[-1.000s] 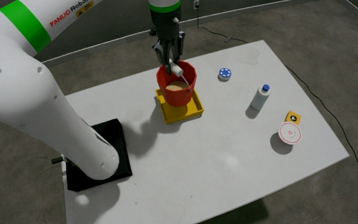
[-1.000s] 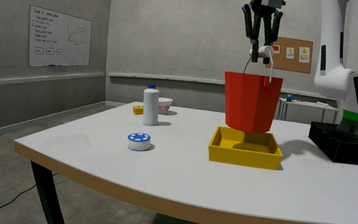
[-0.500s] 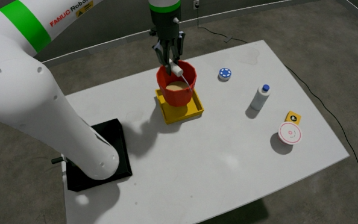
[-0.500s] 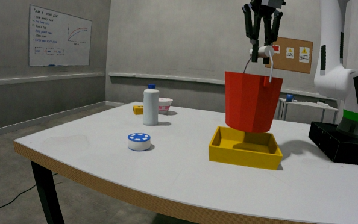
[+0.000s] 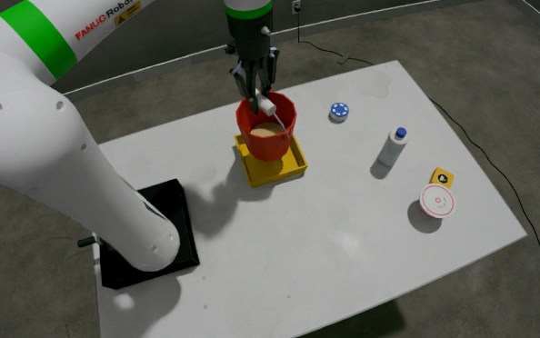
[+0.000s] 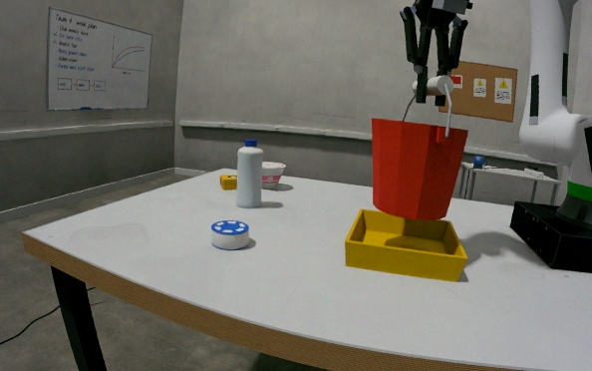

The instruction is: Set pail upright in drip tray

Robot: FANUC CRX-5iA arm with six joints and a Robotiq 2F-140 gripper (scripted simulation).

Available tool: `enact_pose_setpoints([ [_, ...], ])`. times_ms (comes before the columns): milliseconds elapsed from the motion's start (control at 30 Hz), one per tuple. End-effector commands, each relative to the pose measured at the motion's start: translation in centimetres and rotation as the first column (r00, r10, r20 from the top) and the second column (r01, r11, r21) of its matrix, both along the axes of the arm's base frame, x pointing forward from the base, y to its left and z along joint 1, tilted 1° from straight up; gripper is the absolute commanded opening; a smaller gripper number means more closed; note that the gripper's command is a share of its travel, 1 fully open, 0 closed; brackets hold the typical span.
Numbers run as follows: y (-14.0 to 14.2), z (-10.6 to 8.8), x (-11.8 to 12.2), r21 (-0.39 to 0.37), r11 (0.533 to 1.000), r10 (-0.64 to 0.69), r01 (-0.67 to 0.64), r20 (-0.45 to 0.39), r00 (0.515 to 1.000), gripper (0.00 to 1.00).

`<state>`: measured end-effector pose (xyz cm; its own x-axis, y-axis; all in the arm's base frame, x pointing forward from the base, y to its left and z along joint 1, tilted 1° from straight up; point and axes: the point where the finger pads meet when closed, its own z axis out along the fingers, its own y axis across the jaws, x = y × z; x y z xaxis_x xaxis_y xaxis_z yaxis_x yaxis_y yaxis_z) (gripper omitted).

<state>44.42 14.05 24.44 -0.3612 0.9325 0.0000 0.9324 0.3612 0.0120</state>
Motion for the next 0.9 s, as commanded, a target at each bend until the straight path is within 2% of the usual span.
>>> enact_pose_setpoints([
  [0,0.0,0.05,0.04,0.0,1.0,0.0,0.0,0.002,1.0,0.1],
  [867,0.0,-0.79,0.05,0.0,1.0,0.0,0.0,0.002,1.0,0.1],
])
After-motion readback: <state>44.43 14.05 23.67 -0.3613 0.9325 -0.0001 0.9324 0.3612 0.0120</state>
